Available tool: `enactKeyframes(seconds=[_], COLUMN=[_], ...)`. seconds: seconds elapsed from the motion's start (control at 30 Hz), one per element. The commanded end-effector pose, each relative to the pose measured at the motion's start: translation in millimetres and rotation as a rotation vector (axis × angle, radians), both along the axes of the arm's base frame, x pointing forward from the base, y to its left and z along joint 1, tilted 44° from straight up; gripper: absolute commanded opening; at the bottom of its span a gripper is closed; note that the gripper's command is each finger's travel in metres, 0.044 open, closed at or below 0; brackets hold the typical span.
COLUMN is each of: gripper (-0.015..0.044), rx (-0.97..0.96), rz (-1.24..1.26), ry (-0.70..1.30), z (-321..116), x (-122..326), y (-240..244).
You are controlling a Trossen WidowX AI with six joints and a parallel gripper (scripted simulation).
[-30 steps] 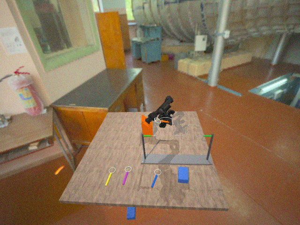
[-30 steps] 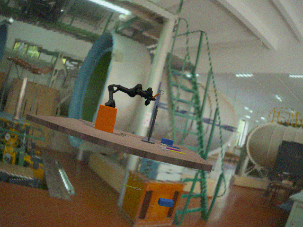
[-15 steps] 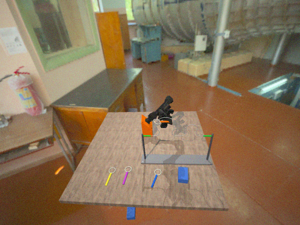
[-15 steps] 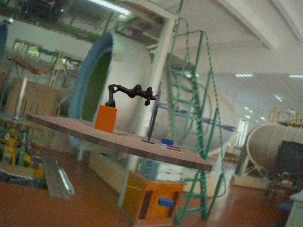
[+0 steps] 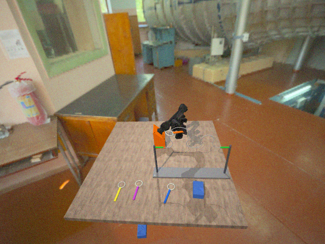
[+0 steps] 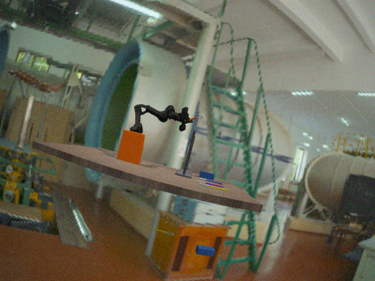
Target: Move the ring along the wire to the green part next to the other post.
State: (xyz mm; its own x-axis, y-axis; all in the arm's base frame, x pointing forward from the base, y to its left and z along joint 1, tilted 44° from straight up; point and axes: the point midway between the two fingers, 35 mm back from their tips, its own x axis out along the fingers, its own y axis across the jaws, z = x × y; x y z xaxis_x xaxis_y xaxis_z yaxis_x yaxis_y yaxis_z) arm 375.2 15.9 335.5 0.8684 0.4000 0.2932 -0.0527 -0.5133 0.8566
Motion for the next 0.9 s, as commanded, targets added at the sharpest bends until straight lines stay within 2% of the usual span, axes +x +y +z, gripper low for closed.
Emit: enactKeyframes(seconds=[0.0,0.87], gripper=[-0.015,-0.015], rx=[0.045,0.366], rz=[-0.001,-0.014], ry=[0.01,0.025], z=[-2.0,7.7], x=[0.3,1.0], y=[-0.1,-7.7])
